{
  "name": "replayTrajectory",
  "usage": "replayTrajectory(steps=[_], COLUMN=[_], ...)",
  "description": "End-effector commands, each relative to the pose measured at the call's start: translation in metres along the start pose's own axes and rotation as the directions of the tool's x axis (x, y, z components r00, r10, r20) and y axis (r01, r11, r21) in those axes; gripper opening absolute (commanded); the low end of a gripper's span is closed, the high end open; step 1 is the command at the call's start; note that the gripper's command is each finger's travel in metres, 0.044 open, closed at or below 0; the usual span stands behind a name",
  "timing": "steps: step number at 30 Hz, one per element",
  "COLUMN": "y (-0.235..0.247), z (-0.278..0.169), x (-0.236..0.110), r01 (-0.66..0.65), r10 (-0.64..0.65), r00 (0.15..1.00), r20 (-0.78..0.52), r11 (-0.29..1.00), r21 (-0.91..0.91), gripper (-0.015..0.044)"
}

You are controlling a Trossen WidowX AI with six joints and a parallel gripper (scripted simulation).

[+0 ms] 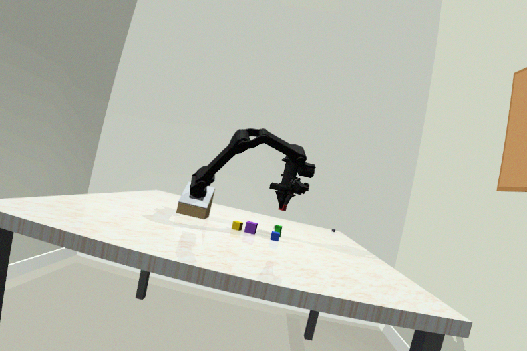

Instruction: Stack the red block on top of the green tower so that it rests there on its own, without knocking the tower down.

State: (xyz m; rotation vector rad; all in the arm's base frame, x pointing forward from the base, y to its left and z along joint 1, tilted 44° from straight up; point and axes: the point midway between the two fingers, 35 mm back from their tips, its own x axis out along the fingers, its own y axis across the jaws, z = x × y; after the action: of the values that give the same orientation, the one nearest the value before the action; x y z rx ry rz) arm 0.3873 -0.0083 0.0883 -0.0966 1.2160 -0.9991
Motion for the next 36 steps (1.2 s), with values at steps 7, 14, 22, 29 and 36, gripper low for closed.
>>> replayTrajectory(steps=[7, 14, 22, 29, 36], y=[-0.001, 0.000, -0.001, -0.001, -0.001], z=[0.001, 0.001, 0.001, 0.001, 0.001], x=[0.036, 0.050, 0.068, 0.068, 0.068], r01=[0.004, 0.005, 0.006, 0.006, 0.006], r10=[-0.004, -0.005, -0.006, -0.006, -0.006], r00=[1.000, 1.000, 1.000, 1.000, 1.000], r20=[0.005, 0.005, 0.006, 0.006, 0.006], r11=[1.000, 1.000, 1.000, 1.000, 1.000], r21=[-0.005, -0.004, -0.004, -0.004, -0.004], gripper=[0.0000, 0.0000, 0.0000, 0.0000, 0.0000])
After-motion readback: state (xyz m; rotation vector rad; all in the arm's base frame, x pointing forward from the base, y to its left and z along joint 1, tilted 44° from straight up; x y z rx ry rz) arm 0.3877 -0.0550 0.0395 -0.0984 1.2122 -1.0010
